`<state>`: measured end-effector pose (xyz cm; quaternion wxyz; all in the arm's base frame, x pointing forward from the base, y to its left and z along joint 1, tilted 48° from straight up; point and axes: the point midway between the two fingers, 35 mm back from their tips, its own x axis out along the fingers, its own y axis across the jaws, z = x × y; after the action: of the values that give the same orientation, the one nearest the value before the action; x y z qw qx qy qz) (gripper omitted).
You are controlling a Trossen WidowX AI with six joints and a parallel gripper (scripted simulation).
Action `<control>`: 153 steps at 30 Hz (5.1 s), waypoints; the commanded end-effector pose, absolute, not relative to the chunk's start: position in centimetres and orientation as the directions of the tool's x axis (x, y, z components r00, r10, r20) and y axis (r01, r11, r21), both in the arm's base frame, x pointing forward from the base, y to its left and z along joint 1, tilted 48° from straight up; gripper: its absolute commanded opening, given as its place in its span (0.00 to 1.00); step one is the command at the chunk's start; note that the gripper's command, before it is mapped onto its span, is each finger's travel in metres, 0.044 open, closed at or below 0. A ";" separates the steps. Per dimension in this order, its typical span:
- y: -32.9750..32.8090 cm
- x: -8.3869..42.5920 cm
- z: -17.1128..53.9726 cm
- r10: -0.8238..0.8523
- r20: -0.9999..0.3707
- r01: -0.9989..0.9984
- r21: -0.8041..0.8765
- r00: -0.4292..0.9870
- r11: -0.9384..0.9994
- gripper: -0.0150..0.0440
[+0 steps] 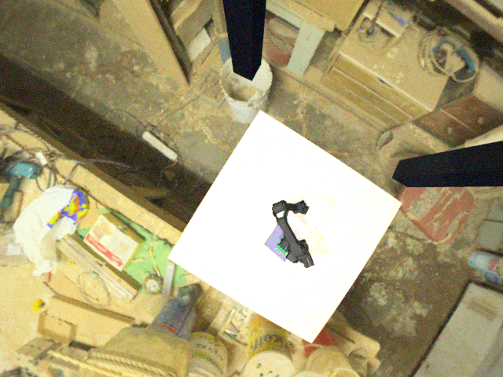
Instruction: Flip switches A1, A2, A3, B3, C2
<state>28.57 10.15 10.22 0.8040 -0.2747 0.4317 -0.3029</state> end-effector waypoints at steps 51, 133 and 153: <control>5.8 30.8 7.9 -0.741 -0.527 0.255 -0.714 0.417 0.651 0.25; 5.9 29.4 10.4 -0.741 -0.527 0.254 -0.715 0.416 0.651 0.25; 4.4 30.3 9.4 -0.742 -0.526 0.255 -0.716 0.416 0.651 0.25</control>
<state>30.26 4.74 9.47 0.7965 -0.2737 0.4402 -0.3113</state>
